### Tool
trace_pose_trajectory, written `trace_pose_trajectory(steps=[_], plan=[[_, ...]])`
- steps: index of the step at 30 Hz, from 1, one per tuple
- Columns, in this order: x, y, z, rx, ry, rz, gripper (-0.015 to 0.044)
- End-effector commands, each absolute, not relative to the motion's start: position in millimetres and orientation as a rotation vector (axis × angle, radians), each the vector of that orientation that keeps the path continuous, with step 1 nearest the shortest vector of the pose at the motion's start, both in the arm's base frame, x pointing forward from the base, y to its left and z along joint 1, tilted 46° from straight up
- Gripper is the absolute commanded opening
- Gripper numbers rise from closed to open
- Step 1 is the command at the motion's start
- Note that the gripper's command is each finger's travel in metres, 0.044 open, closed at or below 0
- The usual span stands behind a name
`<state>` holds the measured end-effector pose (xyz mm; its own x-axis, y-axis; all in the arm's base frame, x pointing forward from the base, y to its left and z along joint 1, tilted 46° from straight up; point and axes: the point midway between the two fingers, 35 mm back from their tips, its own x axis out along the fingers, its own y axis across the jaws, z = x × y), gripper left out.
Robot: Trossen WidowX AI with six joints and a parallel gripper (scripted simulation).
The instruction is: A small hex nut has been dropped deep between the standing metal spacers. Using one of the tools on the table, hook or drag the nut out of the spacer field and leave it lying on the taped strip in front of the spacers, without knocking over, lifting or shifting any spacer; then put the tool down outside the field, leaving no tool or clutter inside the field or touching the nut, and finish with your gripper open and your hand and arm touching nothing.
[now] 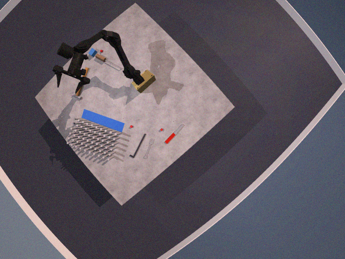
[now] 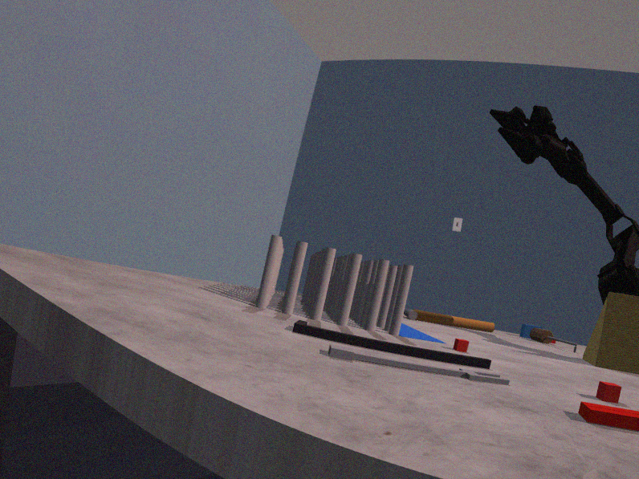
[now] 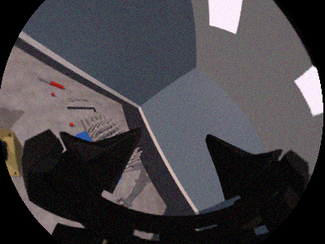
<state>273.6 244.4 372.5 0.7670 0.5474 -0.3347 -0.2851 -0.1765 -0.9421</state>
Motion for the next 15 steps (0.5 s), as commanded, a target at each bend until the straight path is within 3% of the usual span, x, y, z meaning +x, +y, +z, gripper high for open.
trace_pose_trajectory(steps=[1, 8, 15], plan=[[319, 228, 329, -1.396, -0.014, 0.655, 0.044], [385, 168, 240, -0.991, 0.282, 0.411, 0.044], [412, 83, 150, -0.563, 0.472, 0.108, 0.044]])
